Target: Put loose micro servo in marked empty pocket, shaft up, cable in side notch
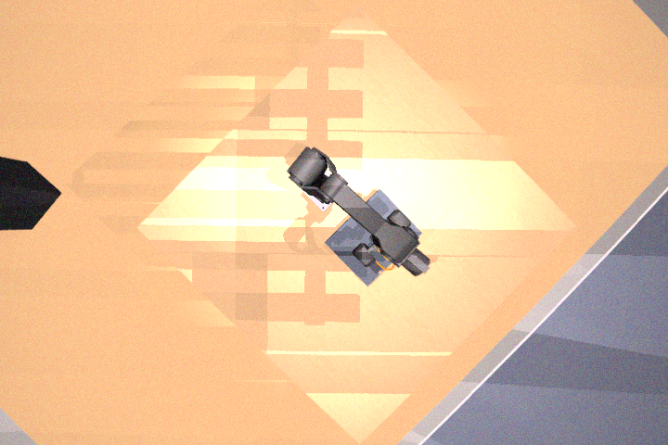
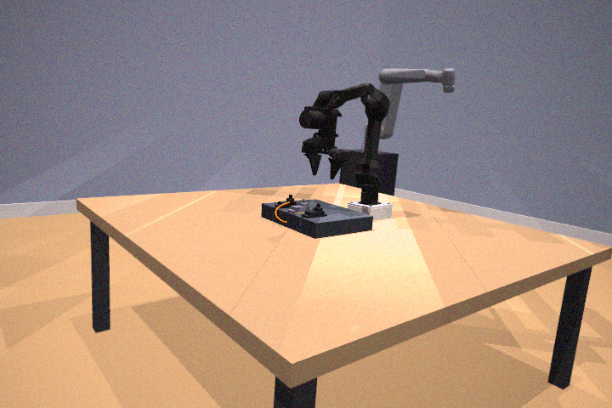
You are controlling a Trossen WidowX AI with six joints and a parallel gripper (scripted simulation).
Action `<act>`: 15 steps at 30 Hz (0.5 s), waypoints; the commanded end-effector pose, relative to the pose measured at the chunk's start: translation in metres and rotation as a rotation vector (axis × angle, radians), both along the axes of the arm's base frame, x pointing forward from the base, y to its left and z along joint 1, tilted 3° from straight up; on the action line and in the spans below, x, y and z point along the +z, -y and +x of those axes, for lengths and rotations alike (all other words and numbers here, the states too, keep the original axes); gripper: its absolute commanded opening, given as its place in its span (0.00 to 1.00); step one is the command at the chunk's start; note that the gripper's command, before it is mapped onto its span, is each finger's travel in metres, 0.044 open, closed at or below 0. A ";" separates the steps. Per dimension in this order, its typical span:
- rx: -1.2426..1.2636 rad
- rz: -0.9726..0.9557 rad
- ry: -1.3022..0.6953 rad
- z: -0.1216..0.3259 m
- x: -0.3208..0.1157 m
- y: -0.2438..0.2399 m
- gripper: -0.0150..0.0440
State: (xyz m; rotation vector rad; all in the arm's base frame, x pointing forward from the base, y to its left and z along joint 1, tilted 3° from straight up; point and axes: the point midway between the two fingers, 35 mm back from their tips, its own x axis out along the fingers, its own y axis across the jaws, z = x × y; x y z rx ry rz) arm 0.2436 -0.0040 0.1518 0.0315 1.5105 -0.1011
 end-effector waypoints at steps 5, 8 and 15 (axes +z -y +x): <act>-0.001 0.000 -0.009 -0.006 0.022 -0.002 1.00; 0.000 0.000 -0.002 -0.008 0.045 -0.002 1.00; 0.000 0.000 -0.001 -0.008 0.047 -0.002 1.00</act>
